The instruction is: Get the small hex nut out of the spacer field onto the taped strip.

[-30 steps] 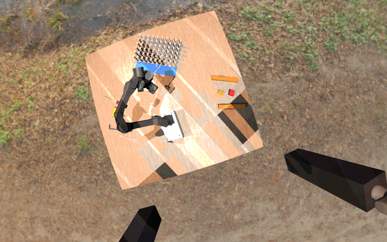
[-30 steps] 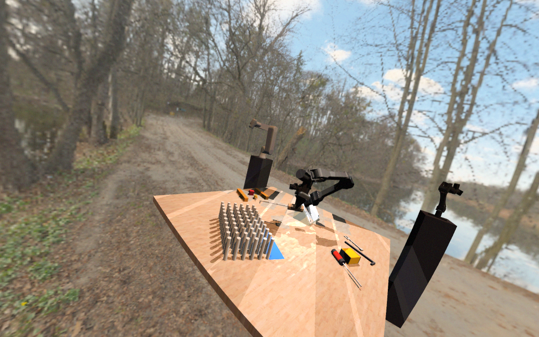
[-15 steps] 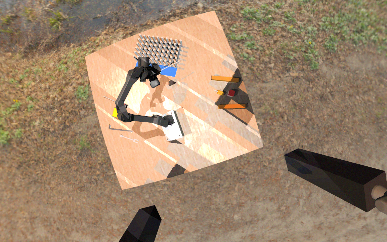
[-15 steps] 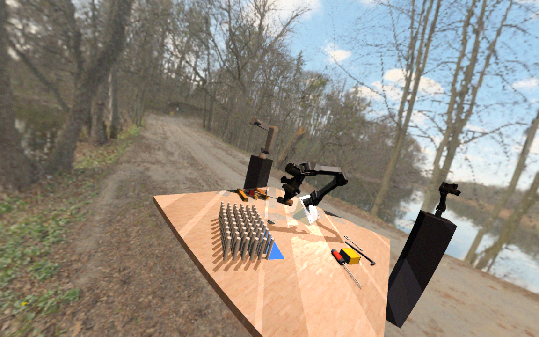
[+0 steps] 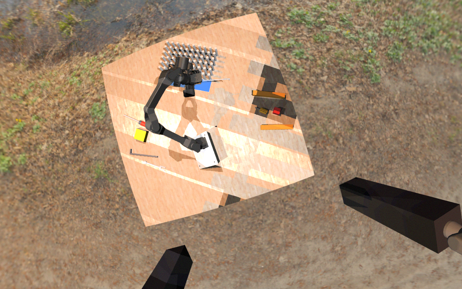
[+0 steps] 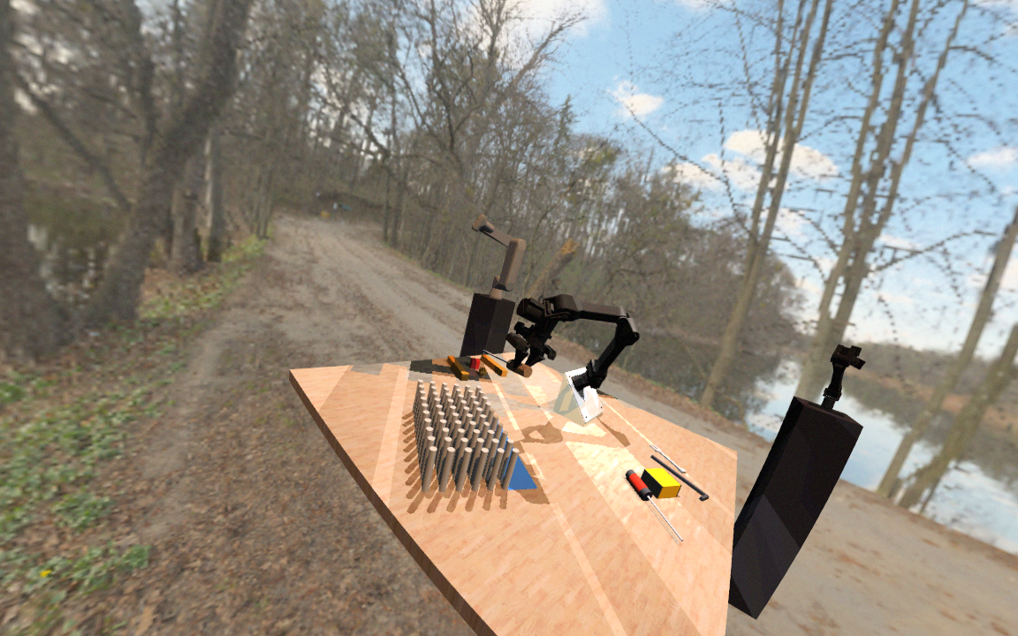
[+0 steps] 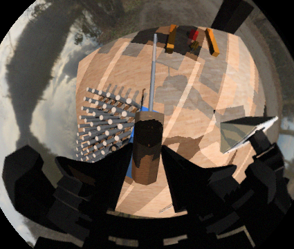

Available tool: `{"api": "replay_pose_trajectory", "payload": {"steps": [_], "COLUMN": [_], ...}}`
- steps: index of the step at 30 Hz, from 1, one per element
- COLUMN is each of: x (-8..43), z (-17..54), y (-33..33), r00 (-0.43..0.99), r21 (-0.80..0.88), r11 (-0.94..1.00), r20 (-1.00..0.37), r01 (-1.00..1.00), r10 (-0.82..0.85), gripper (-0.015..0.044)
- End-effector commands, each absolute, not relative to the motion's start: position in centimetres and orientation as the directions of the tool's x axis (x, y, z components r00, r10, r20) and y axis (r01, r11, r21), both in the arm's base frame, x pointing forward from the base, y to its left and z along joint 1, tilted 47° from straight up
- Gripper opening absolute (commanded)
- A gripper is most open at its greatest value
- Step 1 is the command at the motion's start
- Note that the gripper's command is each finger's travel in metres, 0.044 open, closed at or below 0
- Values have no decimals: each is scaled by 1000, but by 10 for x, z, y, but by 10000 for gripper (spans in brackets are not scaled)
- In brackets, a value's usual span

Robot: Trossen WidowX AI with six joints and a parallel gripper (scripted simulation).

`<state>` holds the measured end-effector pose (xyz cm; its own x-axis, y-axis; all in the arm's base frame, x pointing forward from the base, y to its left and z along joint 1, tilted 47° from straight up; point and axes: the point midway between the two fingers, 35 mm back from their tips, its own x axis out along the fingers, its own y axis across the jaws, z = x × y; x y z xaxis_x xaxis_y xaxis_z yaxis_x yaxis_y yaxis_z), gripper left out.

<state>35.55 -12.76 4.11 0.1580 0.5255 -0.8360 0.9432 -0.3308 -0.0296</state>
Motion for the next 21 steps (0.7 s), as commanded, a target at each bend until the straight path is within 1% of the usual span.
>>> {"api": "replay_pose_trajectory", "payload": {"steps": [1, 10, 21], "x": [358, 359, 352], "z": [27, -5, -44], "y": [-147, -179, -212], "r00": [126, 58, -35], "r21": [-114, -260, -397], "r11": [-417, -565, -712], "r20": [-853, -874, -885], "r01": [902, 783, 579], "r10": [507, 482, 464], "gripper": [0, 0, 0]}}
